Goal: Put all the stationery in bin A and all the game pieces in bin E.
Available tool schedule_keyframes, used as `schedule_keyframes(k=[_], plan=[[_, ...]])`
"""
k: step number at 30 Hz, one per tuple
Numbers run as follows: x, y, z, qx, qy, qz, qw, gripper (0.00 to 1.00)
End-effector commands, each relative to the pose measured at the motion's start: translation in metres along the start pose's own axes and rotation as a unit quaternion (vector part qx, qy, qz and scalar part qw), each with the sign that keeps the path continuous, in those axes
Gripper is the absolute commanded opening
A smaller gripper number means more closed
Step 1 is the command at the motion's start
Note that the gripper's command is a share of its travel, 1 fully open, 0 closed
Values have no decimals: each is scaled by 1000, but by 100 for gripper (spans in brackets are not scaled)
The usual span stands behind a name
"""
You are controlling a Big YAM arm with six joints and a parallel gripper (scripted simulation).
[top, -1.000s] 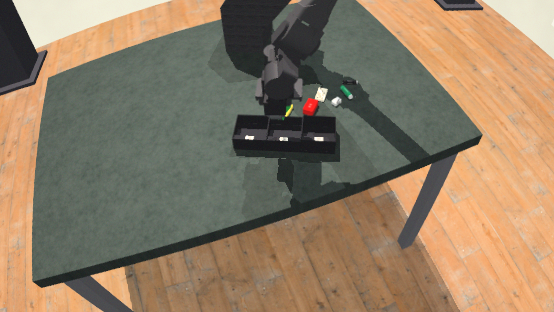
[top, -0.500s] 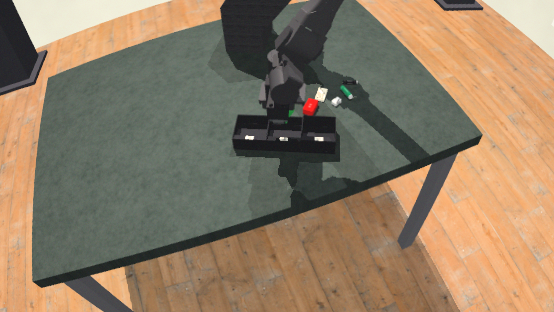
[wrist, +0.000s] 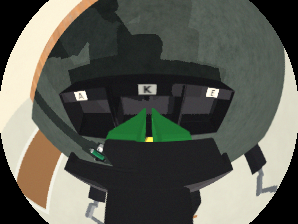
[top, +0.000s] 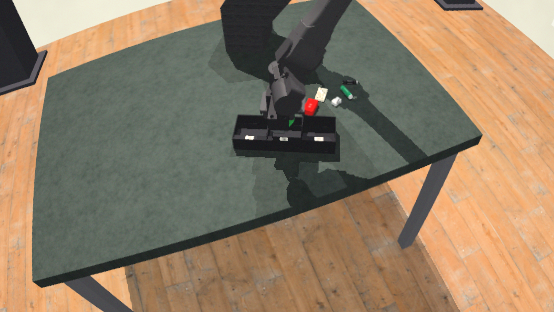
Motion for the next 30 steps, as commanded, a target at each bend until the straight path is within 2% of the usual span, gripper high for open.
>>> schedule_keyframes(k=[1,5,6,8,10,30], plan=[[-11,-12,5,-1,6,-10,1000,8],[-12,-13,5,-1,5,-12,1000,8],[-21,3,5,-2,5,-29,1000,8],[-23,6,4,-2,3,-31,1000,8],[-12,-5,2,-1,3,-14,1000,8],[-12,-5,2,-1,3,-14,1000,8]])
Point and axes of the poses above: the point where the finger pads meet when closed, its own y axis back along the fingers, its own z axis across the jaws, x = y × z, the point moved 8 cm from there along y, back along the fingers, and after that the axes turned 3 degrees about y, right-handed, at the moved point
